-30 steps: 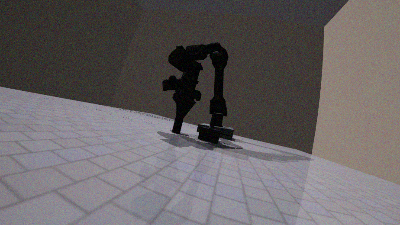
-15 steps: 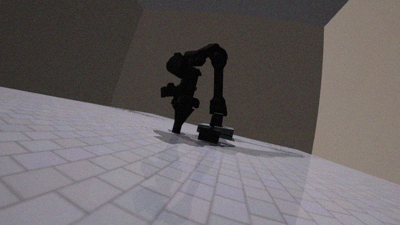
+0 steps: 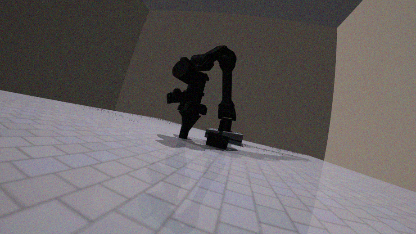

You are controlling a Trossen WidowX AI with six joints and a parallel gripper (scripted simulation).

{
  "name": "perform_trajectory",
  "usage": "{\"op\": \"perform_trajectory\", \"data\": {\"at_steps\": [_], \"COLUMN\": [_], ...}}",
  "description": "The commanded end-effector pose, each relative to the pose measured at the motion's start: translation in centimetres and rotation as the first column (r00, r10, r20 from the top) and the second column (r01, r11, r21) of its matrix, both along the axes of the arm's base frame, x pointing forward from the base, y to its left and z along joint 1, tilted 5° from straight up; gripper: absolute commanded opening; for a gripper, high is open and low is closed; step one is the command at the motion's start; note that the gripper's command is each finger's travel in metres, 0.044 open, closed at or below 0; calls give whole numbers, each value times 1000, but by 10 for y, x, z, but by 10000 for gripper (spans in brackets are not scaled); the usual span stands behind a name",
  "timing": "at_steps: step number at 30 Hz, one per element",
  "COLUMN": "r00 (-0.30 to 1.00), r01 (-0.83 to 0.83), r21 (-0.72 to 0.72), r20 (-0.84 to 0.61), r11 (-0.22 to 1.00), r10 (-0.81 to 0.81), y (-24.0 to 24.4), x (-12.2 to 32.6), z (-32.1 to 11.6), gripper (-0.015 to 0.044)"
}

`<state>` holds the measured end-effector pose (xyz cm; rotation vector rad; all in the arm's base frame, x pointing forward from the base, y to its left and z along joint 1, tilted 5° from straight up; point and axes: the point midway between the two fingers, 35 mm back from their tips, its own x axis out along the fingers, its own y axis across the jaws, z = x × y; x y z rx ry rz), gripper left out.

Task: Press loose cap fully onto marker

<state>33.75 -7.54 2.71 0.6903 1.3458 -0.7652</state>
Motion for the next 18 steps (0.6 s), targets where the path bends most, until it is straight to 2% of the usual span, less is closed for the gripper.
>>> {"op": "perform_trajectory", "data": {"at_steps": [1,4,18], "r00": [1000,1000,1000], "r01": [-5,-5,-5], "r21": [3,3,3], "r20": [1,1,1], "r11": [1000,1000,1000], "r10": [5,5,5], "y": [0,0,4], "x": [0,0,-2], "z": [-1,4,51], "gripper": [79,0,0]}}
